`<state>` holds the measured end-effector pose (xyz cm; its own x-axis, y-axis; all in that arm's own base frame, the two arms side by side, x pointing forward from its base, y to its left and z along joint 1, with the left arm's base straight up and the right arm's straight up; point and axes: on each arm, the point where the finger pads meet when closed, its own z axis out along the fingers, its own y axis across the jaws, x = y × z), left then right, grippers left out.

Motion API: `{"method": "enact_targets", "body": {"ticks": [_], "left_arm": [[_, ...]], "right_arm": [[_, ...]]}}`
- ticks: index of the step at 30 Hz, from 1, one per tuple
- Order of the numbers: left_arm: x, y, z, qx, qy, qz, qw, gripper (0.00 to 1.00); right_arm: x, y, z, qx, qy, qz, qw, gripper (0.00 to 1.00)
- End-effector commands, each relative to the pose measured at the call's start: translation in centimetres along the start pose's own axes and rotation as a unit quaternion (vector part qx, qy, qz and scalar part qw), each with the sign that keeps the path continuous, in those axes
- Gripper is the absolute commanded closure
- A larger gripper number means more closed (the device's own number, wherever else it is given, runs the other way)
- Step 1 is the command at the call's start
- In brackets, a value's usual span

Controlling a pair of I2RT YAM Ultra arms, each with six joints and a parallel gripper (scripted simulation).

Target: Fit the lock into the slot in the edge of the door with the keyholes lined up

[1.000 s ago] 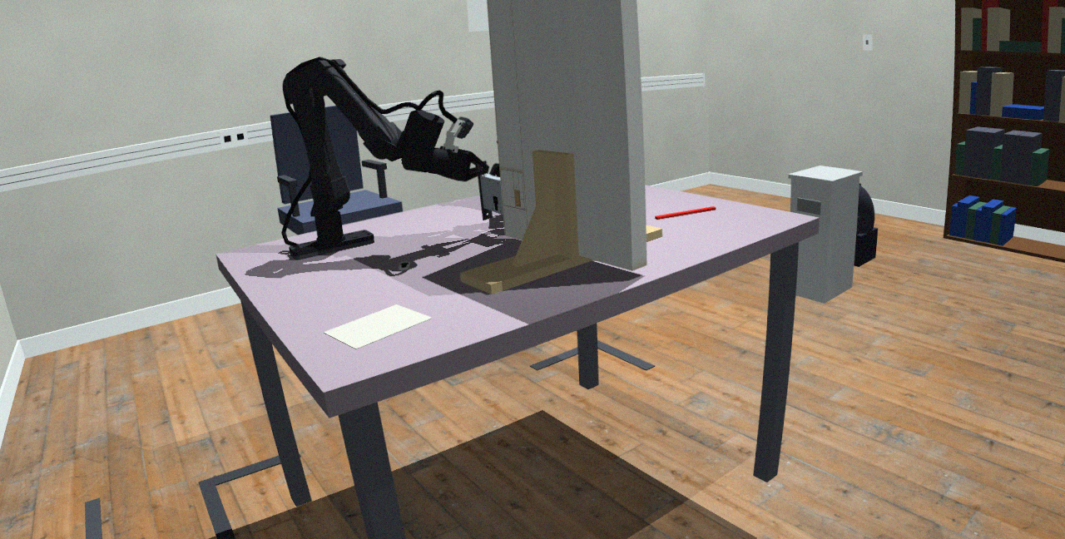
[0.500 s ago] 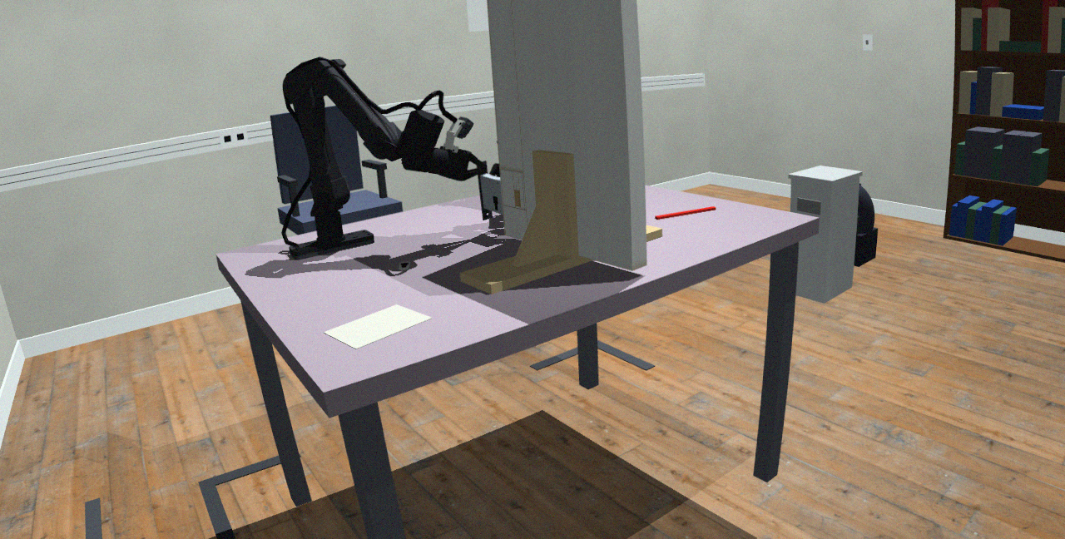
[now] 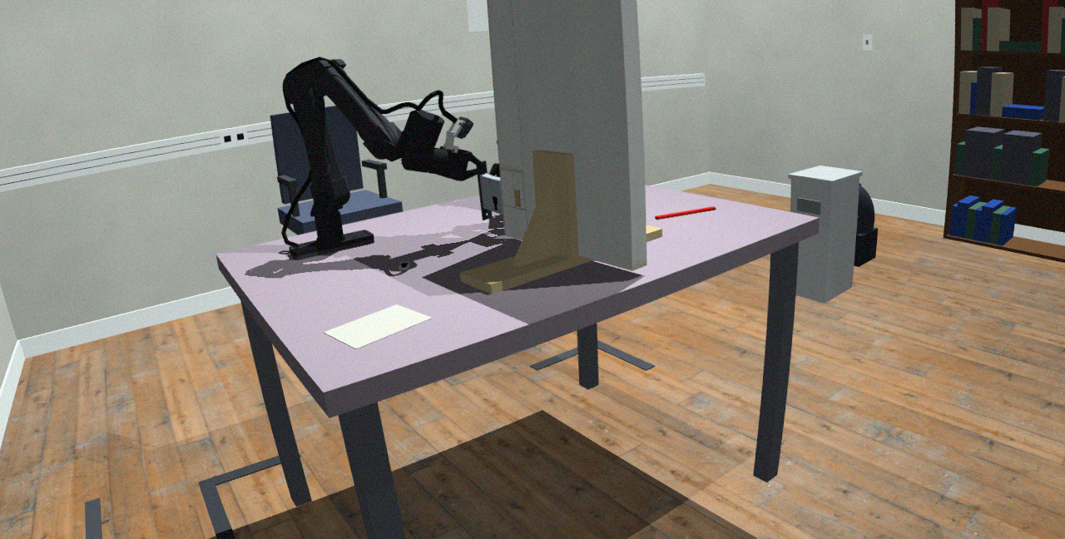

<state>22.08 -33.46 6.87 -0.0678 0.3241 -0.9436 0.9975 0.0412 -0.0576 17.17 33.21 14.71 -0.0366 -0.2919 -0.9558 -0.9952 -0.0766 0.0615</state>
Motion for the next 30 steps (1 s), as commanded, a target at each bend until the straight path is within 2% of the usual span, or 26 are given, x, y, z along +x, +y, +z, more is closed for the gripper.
{"method": "enact_targets", "body": {"ticks": [1, 11, 30], "left_arm": [[-2.84, 0.22, -0.17, 0.003, -0.038, 0.034, 0.999, 0.16], [-2.84, 0.22, -0.17, 0.003, -0.038, 0.034, 0.999, 0.00], [-2.84, 0.22, -0.17, 0.003, -0.038, 0.034, 0.999, 0.00]], "right_arm": [[-0.44, 0.04, -0.02, -0.002, -0.005, -0.004, 1.000, 1.00], [-0.44, 0.04, -0.02, -0.002, -0.005, -0.004, 1.000, 1.00], [-0.44, 0.04, -0.02, -0.002, -0.005, -0.004, 1.000, 1.00]]}}
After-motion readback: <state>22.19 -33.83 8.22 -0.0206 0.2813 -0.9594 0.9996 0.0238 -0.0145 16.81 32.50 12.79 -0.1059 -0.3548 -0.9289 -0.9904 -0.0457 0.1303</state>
